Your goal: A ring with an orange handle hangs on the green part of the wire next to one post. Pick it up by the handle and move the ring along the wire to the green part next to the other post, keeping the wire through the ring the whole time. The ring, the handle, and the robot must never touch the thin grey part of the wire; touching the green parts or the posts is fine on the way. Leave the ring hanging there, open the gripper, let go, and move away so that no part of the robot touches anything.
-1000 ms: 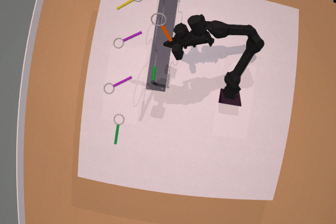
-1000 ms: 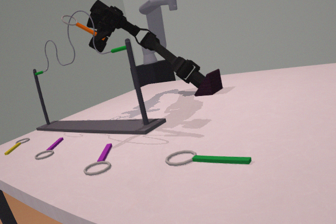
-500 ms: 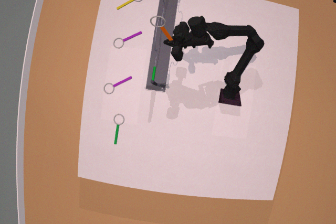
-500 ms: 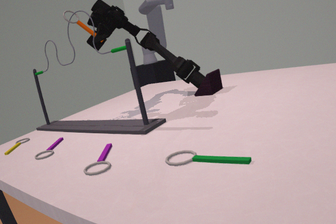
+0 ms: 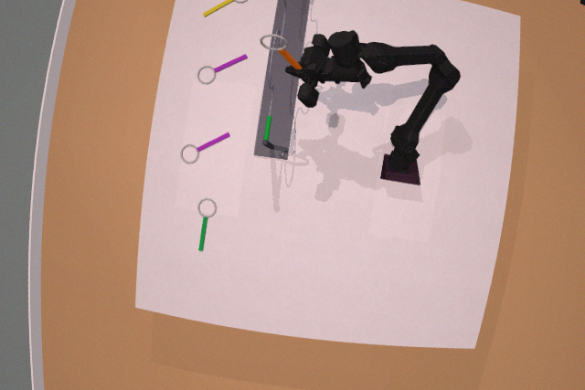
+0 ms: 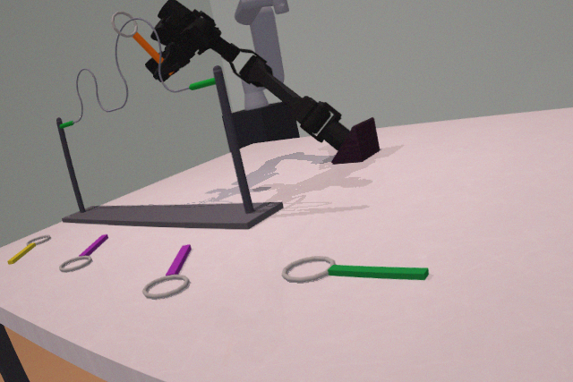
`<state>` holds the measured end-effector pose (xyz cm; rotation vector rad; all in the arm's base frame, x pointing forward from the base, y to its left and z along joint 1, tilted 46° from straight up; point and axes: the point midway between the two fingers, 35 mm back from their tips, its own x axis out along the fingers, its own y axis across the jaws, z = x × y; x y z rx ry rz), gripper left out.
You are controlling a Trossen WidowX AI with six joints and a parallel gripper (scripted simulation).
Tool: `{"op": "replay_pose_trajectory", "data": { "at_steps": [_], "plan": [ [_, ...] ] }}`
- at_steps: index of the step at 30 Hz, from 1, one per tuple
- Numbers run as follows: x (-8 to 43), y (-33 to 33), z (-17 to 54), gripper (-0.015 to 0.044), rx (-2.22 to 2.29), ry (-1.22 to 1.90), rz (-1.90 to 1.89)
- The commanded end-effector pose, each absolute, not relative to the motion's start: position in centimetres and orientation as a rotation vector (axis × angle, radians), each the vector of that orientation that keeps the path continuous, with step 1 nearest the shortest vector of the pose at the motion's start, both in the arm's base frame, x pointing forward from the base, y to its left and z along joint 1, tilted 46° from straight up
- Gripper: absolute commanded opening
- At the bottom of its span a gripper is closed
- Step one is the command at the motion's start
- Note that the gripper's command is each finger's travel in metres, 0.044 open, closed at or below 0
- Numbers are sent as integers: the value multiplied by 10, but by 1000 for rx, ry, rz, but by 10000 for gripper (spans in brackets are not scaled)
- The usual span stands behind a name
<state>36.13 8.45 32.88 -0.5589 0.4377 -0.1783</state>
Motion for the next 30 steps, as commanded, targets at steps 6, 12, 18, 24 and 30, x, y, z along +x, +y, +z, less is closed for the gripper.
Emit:
{"op": "replay_pose_trajectory", "data": {
  "at_steps": [6,12,18,24,30],
  "plan": [
    [361,80,331,-150,-684,420,-209],
    [361,78,333,-150,-763,407,-228],
    [362,75,335,-150,-843,394,-248],
    [362,73,338,-150,-922,379,-267],
    [362,71,340,-150,-993,366,-284]
  ]
}}
